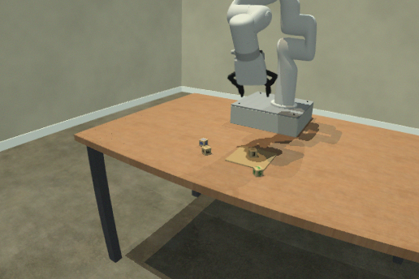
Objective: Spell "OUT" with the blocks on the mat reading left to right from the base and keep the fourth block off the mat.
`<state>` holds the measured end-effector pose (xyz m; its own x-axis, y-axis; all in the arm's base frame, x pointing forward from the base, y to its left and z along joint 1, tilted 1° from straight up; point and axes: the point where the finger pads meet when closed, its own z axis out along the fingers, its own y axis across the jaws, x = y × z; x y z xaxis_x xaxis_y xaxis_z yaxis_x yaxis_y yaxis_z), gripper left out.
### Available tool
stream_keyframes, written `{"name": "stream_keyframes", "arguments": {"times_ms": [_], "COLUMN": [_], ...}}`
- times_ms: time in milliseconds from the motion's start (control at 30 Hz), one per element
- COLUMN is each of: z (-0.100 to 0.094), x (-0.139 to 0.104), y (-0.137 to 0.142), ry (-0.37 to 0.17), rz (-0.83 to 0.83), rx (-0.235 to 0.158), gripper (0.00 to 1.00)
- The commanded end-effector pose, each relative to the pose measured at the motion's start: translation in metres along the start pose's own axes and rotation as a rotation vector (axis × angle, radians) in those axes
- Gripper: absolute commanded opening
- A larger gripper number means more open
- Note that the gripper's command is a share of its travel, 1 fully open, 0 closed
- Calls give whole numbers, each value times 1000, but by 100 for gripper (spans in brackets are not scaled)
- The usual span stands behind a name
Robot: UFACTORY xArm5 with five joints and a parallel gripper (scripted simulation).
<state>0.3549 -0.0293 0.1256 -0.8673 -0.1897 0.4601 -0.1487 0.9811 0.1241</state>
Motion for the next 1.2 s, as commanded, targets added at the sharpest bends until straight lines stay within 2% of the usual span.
{"name": "stream_keyframes", "arguments": {"times_ms": [0,200,267,367,700,767,800,900,1167], "z": [-1,3,6,13,24,24,26,28,31], "x": [-2,-9,-15,-30,-59,-59,-65,-71,-87], "y": [-1,-5,-10,-19,-42,-42,-48,-54,-72], "ry": [-8,-38,-66,-127,-261,-261,-293,-321,-406], "rz": [-7,-51,-93,-187,-403,-403,-458,-509,-678], "rx": [2,8,15,36,116,116,144,171,282], "gripper": [100,100,100,100,100,100,100,100,100]}}
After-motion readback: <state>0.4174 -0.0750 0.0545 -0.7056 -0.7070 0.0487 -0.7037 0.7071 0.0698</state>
